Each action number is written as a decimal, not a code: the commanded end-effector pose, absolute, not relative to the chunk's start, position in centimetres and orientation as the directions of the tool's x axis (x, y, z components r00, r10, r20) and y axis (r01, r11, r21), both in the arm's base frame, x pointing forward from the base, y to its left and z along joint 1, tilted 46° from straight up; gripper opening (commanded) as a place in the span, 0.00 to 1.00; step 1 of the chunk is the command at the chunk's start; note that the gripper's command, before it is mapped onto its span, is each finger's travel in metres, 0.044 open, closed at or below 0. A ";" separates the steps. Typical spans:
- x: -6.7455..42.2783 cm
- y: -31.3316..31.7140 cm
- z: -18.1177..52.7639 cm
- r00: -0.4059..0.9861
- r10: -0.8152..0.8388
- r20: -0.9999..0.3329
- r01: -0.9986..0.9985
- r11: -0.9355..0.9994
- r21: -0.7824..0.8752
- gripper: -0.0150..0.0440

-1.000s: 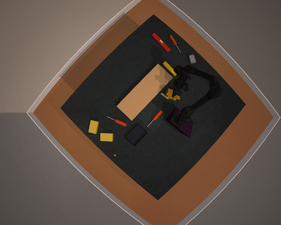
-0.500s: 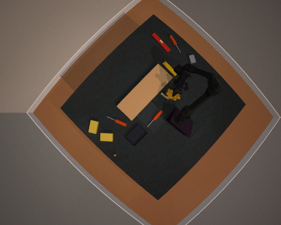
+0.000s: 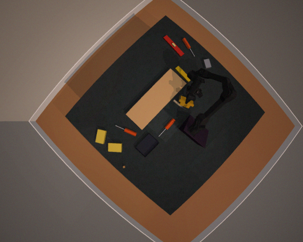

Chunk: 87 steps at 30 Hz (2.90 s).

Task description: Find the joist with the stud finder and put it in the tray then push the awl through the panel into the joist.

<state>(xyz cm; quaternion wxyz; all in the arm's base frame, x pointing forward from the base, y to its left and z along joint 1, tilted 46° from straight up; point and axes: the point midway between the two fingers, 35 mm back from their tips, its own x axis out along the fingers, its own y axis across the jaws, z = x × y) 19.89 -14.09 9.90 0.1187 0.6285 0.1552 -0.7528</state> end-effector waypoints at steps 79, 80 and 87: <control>21.1 -11.9 19.4 -0.035 -0.061 -0.998 0.384 -0.922 0.043 1.00; 21.1 -11.9 19.4 -0.035 -0.061 -0.998 0.384 -0.922 0.043 1.00; 20.7 -11.3 15.6 -0.055 -0.313 -0.948 0.791 -0.594 0.150 1.00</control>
